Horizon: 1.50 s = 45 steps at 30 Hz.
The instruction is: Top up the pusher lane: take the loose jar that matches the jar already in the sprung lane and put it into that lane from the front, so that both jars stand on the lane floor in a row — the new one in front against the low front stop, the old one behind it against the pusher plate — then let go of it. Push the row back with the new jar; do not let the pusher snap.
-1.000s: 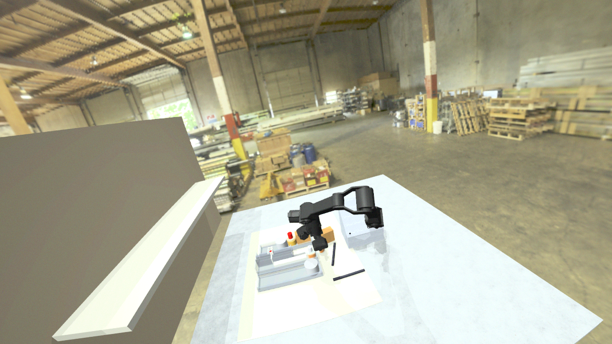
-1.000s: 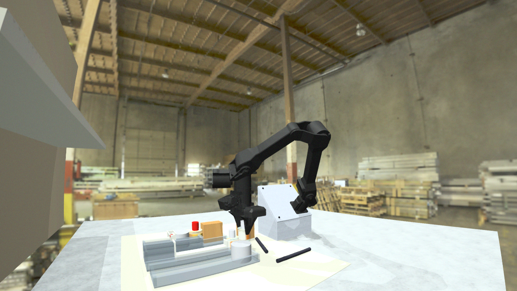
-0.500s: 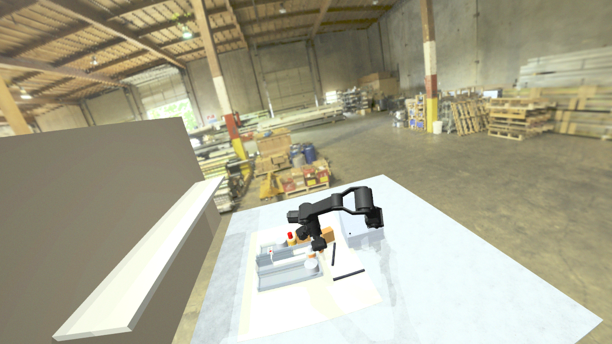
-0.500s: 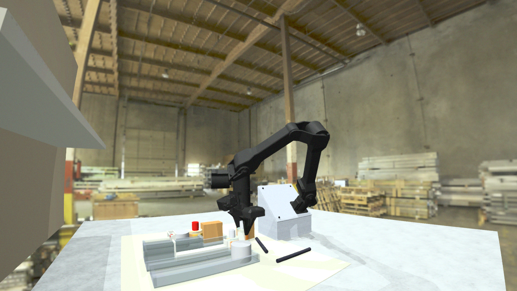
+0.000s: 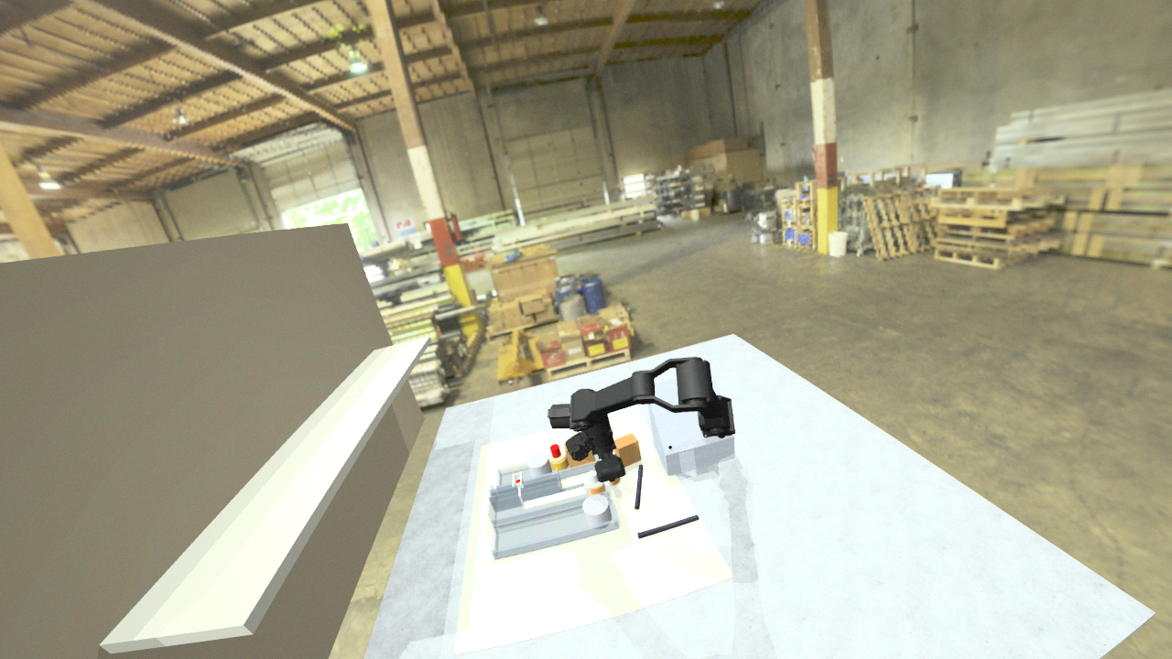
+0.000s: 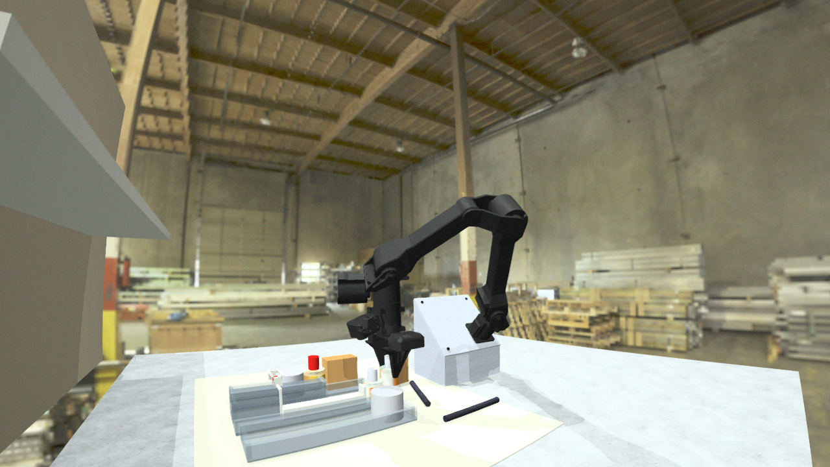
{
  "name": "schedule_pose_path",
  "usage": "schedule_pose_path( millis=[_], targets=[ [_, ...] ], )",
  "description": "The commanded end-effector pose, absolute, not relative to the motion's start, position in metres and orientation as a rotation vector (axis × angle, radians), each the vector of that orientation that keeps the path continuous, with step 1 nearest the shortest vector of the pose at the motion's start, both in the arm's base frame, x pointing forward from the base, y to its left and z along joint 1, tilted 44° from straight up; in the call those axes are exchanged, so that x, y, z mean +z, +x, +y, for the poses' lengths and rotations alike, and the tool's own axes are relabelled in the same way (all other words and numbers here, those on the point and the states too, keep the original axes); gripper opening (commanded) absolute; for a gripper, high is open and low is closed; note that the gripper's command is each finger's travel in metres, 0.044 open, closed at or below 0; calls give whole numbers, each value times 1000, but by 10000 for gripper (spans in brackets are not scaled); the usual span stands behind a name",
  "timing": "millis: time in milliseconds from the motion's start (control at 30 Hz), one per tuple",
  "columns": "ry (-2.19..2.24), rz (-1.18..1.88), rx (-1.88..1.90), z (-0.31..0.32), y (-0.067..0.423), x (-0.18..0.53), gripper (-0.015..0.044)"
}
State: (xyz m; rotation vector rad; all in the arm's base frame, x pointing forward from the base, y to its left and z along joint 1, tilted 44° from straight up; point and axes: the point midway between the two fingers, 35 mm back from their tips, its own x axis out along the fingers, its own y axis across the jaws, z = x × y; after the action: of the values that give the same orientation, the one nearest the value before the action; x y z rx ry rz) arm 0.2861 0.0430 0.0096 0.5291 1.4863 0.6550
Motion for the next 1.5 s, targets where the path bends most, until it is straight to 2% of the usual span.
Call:
schedule_pose_path(
  millis=[0, 1467],
  targets=[
    [519, 1459, 657, 43, 296, 13, 0],
    [519, 1458, 657, 43, 313, 15, 0]
  ],
)
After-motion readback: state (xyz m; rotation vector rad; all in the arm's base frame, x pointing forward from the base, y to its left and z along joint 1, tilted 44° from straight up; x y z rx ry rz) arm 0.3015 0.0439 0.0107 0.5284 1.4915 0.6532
